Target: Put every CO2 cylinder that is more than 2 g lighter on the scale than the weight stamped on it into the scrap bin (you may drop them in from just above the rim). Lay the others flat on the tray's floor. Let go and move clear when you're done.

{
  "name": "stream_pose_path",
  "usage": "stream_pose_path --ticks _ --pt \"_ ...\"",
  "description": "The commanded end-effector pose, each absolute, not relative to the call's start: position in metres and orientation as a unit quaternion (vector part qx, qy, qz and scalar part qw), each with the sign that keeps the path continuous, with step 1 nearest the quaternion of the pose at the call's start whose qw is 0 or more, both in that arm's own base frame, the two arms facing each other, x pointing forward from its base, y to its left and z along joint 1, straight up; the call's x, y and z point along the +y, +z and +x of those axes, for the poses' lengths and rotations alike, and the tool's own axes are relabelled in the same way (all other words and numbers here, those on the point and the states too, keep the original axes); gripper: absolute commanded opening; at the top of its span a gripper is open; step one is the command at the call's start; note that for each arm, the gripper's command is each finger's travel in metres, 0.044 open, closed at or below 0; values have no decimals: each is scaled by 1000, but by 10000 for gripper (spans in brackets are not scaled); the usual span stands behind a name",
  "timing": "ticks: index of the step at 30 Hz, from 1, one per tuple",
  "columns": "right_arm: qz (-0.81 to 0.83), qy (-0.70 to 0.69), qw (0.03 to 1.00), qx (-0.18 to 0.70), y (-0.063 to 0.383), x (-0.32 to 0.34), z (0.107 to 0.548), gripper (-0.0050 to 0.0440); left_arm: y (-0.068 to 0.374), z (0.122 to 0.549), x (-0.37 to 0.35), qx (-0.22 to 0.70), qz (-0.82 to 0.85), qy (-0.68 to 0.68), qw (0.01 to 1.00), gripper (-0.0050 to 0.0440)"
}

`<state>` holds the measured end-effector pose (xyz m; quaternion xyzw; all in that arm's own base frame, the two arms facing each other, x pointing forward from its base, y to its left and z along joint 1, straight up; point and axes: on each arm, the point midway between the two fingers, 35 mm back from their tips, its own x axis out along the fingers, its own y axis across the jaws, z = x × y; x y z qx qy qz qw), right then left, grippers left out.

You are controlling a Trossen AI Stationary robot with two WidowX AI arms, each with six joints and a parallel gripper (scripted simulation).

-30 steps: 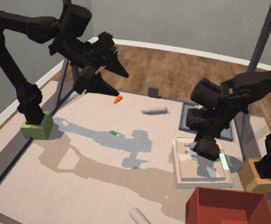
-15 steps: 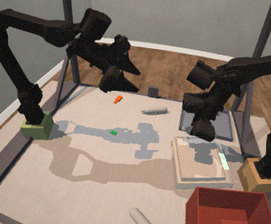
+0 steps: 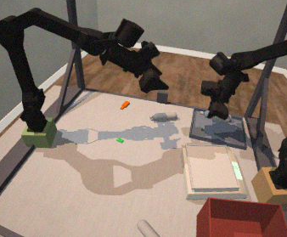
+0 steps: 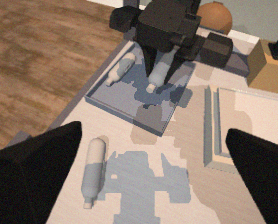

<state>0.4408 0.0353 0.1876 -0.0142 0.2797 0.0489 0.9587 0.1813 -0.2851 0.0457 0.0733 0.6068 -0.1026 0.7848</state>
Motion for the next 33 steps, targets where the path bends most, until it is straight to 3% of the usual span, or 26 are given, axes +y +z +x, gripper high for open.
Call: stream_pose_path --ticks 1,10,33 --pt "-14 52 963 263 199 41 450 440 47 171 -315 600 66 -101 791 -50" --pt "-14 53 964 260 201 41 450 440 34 128 -351 597 67 -109 792 -50" --pt "-15 53 963 264 198 41 447 440 3 128 -349 599 67 -109 791 -50"
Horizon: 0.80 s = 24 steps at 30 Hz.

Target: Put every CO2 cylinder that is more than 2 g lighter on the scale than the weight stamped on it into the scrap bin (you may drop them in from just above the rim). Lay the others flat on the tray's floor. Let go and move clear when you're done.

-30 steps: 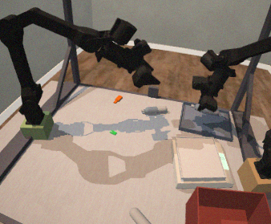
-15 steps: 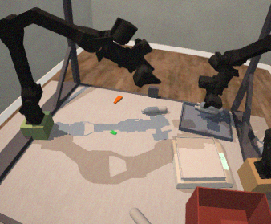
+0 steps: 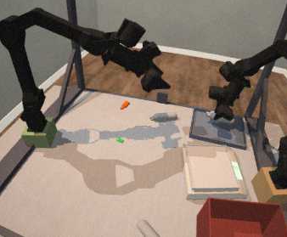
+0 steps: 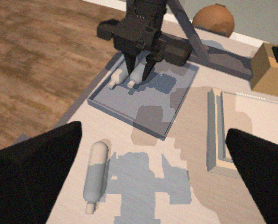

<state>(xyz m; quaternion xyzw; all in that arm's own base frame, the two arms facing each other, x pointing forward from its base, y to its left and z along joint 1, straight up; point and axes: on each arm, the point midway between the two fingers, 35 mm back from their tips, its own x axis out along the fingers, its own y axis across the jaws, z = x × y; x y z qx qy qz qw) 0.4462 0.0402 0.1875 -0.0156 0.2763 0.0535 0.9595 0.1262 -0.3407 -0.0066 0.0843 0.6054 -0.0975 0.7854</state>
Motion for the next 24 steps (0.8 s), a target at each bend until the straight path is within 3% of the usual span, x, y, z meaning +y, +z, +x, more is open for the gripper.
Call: stream_pose_path --ticks 1,24 --pt "-15 53 963 264 198 41 447 440 3 128 -349 599 67 -109 791 -50" --pt "-15 53 963 264 198 41 447 440 -22 127 -349 599 68 -109 791 -50"
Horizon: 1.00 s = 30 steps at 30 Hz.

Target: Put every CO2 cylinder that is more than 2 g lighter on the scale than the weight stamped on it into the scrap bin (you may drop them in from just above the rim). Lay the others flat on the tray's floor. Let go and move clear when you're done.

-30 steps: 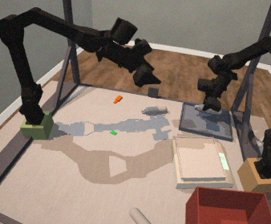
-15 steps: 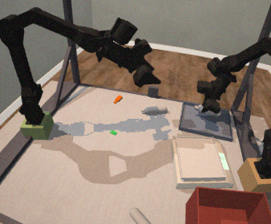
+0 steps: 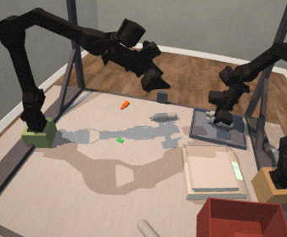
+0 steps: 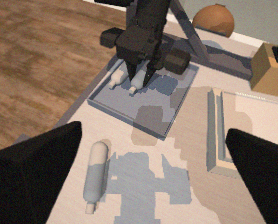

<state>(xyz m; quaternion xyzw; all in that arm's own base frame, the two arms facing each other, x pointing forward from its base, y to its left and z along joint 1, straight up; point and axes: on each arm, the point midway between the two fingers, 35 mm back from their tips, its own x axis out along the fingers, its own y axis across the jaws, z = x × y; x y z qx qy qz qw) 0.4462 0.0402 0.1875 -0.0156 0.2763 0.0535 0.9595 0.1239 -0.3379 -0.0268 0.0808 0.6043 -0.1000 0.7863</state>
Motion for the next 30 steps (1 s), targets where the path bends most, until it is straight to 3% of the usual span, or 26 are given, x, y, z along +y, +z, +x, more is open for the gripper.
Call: stream_pose_path --ticks 1,15,16,23,29,30 --pt "-15 53 963 264 198 41 447 440 -22 128 -350 599 68 -109 791 -50" --pt "-15 53 963 264 198 41 447 440 -20 128 -350 599 67 -110 791 -50" --pt "-15 53 963 264 198 41 447 440 -20 128 -350 599 67 -110 791 24" --pt "-15 53 963 264 198 41 447 440 -20 128 -350 599 67 -110 791 192" --pt "-15 53 963 264 198 41 447 440 -20 128 -350 599 67 -110 791 194" --pt "-15 53 963 264 198 41 447 440 -14 129 -353 596 62 -114 792 218"
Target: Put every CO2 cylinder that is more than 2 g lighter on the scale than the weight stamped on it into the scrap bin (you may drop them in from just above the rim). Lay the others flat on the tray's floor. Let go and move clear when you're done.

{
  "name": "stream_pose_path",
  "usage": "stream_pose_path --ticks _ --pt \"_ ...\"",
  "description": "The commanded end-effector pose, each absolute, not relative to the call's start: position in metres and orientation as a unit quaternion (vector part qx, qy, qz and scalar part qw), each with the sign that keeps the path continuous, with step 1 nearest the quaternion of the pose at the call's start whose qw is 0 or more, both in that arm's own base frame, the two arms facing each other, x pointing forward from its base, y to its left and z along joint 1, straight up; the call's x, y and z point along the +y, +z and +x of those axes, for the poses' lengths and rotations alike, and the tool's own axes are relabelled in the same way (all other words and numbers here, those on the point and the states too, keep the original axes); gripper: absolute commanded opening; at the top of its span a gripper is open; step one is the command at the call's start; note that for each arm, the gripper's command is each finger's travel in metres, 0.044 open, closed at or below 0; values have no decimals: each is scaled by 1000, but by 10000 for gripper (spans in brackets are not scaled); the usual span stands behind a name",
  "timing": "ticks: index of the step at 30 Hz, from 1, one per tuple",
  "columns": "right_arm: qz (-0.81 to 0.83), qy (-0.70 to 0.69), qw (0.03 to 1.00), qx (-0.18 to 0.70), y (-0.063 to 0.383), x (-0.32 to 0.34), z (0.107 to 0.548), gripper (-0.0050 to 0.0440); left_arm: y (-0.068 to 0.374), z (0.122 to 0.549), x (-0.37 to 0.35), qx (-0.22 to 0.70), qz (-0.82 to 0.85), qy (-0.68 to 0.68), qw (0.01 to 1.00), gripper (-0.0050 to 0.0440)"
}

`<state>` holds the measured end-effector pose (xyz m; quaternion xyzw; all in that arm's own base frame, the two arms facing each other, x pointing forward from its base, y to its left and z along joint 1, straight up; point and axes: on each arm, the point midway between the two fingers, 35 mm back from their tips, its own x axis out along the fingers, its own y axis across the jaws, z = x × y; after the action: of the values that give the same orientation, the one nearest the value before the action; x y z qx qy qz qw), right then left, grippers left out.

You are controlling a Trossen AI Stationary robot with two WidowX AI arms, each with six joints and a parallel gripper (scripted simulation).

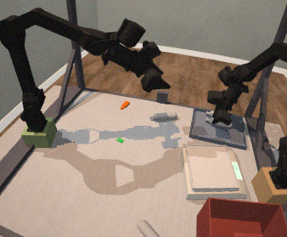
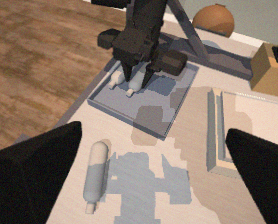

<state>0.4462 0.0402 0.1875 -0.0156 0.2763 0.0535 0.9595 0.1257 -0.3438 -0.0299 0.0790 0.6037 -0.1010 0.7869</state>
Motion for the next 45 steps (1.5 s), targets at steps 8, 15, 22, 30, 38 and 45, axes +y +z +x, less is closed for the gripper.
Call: stream_pose_path --ticks 8,15,22,30,38,45 --pt "-15 53 963 264 198 41 447 440 33 115 -350 594 58 -116 794 410" --pt "-13 48 964 260 203 35 444 440 43 119 -343 599 53 -109 792 440" --pt "4 -15 964 266 212 -24 414 440 51 165 -316 601 1 -78 795 440" --pt "41 -151 951 265 227 -120 331 440 68 248 -242 582 -79 -15 809 440" --pt "66 -242 932 261 229 -160 266 440 79 296 -169 556 -122 39 821 440" --pt "85 -302 914 256 226 -177 222 440 74 348 -91 541 -129 86 826 440"
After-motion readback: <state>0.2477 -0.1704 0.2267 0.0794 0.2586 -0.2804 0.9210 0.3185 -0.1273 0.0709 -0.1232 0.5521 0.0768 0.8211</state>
